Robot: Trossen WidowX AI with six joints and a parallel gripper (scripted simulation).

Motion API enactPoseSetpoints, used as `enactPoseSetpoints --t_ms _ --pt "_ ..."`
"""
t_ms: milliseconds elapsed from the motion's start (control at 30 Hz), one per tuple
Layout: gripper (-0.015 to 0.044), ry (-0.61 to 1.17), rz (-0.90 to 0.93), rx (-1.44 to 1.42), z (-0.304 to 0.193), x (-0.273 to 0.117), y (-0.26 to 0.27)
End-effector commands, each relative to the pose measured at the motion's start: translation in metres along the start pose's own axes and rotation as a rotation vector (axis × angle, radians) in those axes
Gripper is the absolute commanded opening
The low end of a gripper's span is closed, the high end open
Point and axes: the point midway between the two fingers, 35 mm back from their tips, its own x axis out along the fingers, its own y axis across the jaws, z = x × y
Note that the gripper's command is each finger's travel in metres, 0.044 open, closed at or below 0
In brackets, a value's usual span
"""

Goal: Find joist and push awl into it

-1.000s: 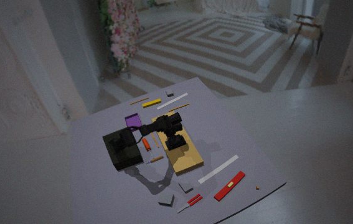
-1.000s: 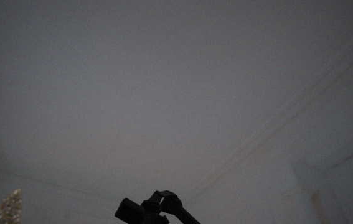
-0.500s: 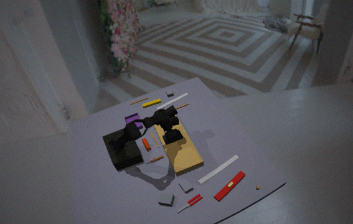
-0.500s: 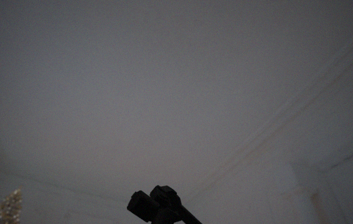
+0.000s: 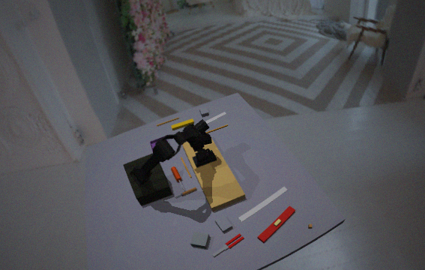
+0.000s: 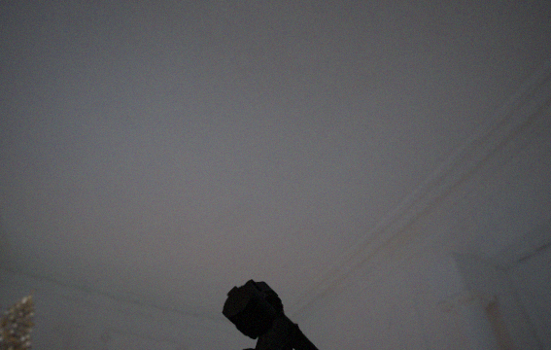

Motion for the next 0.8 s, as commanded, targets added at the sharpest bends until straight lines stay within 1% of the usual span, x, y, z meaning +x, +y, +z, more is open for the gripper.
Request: enactPoseSetpoints --t_ms 0,767 --pt "0.0000 0.002 0.006 0.001 -0.001 0.000 0.020" --pt "0.0000 0.000 0.011 0.004 0.000 -0.002 0.107"
